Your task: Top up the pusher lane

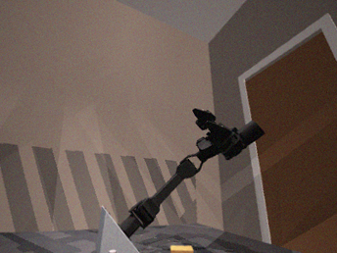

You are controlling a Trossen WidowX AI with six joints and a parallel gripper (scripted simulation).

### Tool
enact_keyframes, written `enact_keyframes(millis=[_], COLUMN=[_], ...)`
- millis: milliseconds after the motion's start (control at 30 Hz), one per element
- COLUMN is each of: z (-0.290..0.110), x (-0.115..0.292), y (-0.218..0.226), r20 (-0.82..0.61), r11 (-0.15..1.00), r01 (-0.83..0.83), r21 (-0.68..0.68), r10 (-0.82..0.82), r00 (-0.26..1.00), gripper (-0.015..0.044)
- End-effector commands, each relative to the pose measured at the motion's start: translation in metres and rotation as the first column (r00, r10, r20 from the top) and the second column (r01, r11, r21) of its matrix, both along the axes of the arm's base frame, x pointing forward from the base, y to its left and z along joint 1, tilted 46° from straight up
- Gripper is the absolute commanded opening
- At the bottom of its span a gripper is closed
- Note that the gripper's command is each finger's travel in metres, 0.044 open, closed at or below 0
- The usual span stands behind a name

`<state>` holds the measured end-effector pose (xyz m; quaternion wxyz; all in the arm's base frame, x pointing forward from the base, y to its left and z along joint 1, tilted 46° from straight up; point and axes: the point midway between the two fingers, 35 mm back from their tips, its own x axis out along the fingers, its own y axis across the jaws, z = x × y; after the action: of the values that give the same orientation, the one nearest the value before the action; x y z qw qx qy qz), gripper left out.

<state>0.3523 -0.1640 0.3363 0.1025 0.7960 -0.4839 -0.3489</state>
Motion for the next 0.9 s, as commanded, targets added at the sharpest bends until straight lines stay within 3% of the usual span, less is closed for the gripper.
enact_keyframes(millis=[0, 200, 367, 533, 667, 767, 867], z=[-0.003, -0.094, -0.172, -0.238, -0.278, -0.303, -0.32], x=[0.0, -0.01, -0.039, -0.082, -0.116, -0.137, -0.156], y=[-0.001, -0.023, -0.031, -0.024, -0.008, 0.008, 0.028], r20=[0.002, 0.039, -0.019, -0.191, -0.377, -0.533, -0.664], r11=[1.0, 0.928, 0.709, 0.32, -0.058, -0.378, -0.675], r01=[0.004, 0.177, 0.389, 0.585, 0.653, 0.624, 0.502], r21=[0.009, 0.329, 0.588, 0.746, 0.755, 0.684, 0.541], r10=[-0.004, -0.201, -0.469, -0.737, -0.853, -0.843, -0.709], r00=[1.0, 0.979, 0.883, 0.648, 0.361, 0.074, -0.238], gripper=[0.0426, 0.044, 0.044, 0.044, 0.044, 0.044, 0.044])
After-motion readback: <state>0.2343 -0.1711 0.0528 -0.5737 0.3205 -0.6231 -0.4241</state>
